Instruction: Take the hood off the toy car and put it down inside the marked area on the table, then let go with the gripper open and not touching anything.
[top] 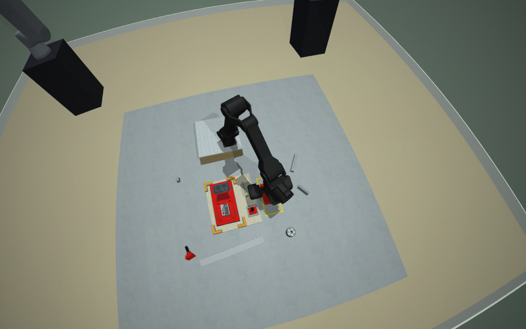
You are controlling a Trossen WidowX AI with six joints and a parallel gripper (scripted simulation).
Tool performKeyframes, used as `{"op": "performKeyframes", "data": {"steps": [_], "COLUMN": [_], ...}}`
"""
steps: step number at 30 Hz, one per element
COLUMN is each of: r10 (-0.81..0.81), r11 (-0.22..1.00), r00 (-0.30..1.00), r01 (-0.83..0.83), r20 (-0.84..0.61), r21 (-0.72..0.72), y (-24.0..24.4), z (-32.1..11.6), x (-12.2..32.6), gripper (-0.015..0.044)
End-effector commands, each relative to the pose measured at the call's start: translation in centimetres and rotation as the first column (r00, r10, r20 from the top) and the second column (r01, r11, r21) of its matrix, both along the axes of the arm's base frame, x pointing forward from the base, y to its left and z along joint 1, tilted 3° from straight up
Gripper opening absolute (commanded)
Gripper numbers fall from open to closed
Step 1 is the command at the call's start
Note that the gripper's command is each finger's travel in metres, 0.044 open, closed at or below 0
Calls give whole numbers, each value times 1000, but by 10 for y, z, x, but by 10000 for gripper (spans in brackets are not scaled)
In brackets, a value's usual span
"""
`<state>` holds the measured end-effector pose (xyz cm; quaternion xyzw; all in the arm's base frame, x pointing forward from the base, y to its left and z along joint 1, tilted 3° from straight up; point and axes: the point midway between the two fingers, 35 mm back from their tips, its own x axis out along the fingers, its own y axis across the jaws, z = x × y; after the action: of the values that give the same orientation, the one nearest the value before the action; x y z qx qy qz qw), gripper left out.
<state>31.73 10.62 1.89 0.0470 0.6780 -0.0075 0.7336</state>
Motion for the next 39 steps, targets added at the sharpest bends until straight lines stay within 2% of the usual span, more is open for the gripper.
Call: {"op": "performKeyframes", "data": {"steps": [1,39], "r10": [-4,-4], "r11": [1000,1000], "r00": [1000,1000], "r01": [4,4], "r20": [-3,-3], "r21": [-6,-6], "y": [-1,0], "z": [-2,-20], "x": [-1,1], "gripper": [0,0]}}
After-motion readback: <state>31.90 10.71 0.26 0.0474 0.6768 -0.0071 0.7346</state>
